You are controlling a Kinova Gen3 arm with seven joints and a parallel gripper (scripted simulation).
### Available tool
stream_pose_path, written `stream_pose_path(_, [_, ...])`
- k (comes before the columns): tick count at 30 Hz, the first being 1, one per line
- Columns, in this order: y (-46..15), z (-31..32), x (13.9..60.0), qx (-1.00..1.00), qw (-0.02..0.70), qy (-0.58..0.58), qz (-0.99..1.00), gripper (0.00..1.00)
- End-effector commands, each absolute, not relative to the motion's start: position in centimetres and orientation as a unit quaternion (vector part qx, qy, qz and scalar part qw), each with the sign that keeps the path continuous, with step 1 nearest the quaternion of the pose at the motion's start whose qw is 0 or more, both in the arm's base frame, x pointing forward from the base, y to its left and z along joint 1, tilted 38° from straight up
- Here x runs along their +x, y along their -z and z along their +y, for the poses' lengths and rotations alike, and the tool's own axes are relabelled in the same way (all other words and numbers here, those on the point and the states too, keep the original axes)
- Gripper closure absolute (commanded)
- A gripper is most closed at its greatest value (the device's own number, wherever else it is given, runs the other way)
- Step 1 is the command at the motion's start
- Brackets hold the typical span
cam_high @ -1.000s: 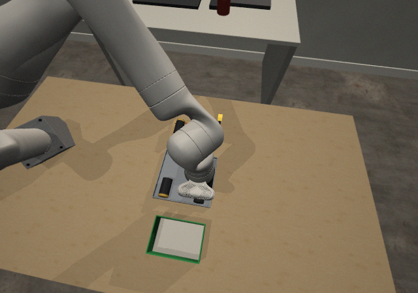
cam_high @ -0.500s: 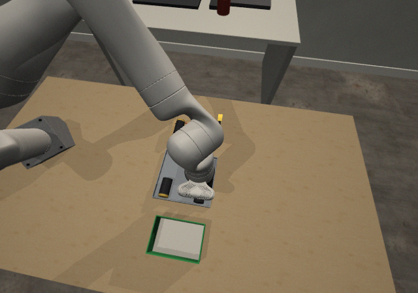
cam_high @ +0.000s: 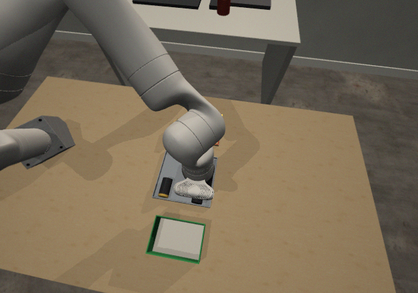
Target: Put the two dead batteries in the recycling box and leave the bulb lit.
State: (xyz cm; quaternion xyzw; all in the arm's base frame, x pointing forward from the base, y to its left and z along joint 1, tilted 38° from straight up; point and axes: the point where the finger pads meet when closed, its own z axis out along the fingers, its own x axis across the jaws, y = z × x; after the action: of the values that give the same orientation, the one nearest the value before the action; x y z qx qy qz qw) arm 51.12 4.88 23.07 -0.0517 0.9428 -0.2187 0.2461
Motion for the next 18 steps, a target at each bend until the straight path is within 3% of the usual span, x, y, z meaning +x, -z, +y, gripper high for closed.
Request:
stream_pose_path(1, [-23.7, 6.0, 50.9, -0.059, 0.250, 0.215, 0.942, 0.43])
stream_pose_path(11, [-24.0, 6.1, 50.7, -0.059, 0.250, 0.215, 0.942, 0.43])
stream_pose_path(18, [-27.9, 8.0, 48.2, -0.059, 0.250, 0.215, 0.942, 0.43])
